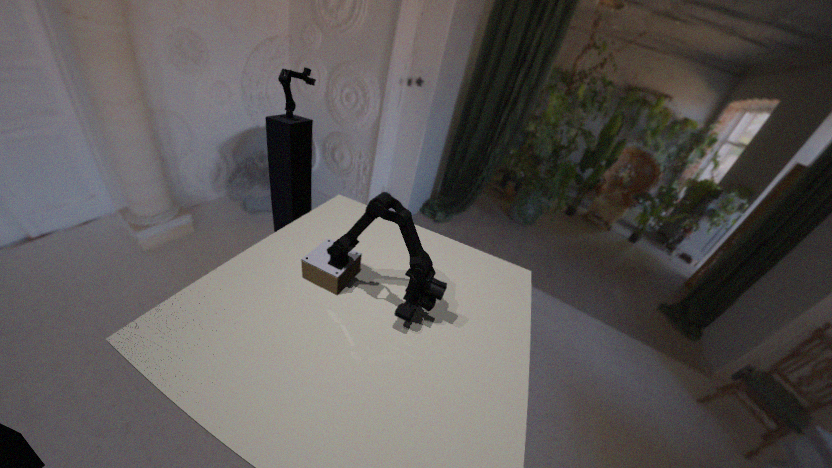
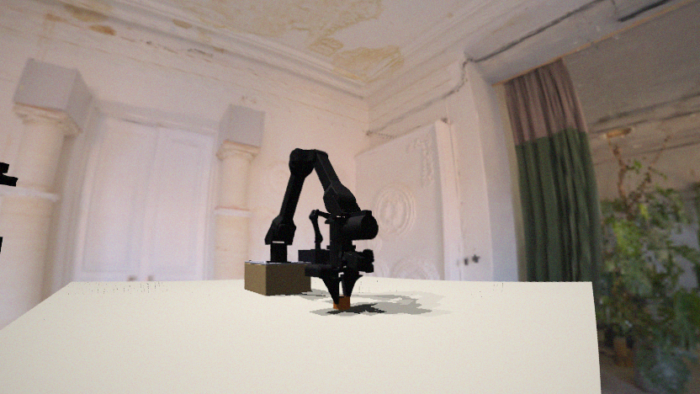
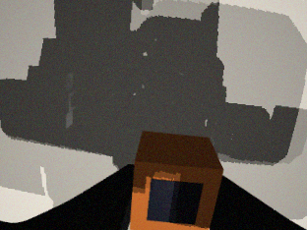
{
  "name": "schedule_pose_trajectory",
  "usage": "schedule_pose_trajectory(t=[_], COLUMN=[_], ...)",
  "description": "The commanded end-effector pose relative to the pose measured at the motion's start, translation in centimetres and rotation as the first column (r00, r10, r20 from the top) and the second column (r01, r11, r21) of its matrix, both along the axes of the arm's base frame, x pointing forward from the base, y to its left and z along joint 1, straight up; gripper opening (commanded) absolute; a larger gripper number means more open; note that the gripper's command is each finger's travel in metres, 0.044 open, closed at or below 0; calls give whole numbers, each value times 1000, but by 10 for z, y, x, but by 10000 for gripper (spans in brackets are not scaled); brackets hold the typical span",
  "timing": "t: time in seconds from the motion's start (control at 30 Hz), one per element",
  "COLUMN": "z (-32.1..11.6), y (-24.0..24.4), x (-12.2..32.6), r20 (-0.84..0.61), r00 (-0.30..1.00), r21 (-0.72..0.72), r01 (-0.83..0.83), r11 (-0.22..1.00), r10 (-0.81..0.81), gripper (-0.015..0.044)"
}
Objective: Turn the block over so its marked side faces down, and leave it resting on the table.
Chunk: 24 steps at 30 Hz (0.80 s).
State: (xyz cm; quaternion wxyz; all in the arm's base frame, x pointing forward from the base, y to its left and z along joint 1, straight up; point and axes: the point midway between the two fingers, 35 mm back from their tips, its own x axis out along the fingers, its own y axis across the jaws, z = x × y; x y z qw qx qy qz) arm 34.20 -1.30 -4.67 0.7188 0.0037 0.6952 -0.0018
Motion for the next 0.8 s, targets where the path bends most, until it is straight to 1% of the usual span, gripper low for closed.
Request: schedule_pose_trajectory(t=[0.0, 0.2, 0.27, 0.43, 0.57, 0.77], z=[0, 0, 3, 29, 29, 23], y=[0, 0, 0, 0, 0, -1], x=[0, 0, 0, -1, -1, 1], r20=[0, 0, 0, 1, 11, 105], r00=[1000, 1000, 1000, 1000, 1000, 994], r21=[-4, -4, -4, -4, -4, -4], r01=[2, 2, 2, 2, 2, 3], r11=[1000, 1000, 1000, 1000, 1000, 1000], r10=[-2, -2, -2, -2, -2, -3], gripper=[85, 45, 0, 0, 0, 0])
